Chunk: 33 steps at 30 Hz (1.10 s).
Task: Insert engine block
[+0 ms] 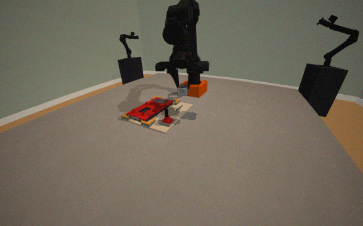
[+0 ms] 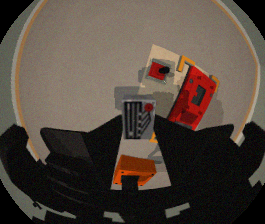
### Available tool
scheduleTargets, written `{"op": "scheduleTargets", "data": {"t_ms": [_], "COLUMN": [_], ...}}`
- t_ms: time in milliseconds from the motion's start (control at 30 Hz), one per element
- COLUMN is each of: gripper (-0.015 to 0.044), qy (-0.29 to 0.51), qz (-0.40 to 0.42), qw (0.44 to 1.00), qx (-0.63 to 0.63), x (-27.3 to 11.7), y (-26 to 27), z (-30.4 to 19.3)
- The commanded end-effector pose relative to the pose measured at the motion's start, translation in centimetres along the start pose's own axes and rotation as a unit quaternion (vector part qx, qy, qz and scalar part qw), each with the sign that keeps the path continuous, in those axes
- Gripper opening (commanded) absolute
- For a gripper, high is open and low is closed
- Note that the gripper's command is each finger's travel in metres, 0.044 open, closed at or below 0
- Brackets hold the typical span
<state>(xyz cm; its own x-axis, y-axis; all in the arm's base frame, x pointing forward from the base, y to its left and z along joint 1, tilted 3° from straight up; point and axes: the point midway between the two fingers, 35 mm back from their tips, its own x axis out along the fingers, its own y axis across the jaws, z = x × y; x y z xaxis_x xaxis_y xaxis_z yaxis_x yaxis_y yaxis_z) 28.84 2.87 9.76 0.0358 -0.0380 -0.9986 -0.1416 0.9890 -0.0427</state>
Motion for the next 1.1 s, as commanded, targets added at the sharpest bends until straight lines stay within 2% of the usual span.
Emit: {"op": "scheduleTargets", "data": {"t_ms": [0,1067], "gripper": [0.0000,0.0000], "qy": [0.001,0.004], "qz": [0.001,-0.007], "qw": [1.000,0.994], "qx": [0.010,0.112], "x": [0.4,3.2], "y": [-1.0,-10.1], "z": [0.5,1.8]}}
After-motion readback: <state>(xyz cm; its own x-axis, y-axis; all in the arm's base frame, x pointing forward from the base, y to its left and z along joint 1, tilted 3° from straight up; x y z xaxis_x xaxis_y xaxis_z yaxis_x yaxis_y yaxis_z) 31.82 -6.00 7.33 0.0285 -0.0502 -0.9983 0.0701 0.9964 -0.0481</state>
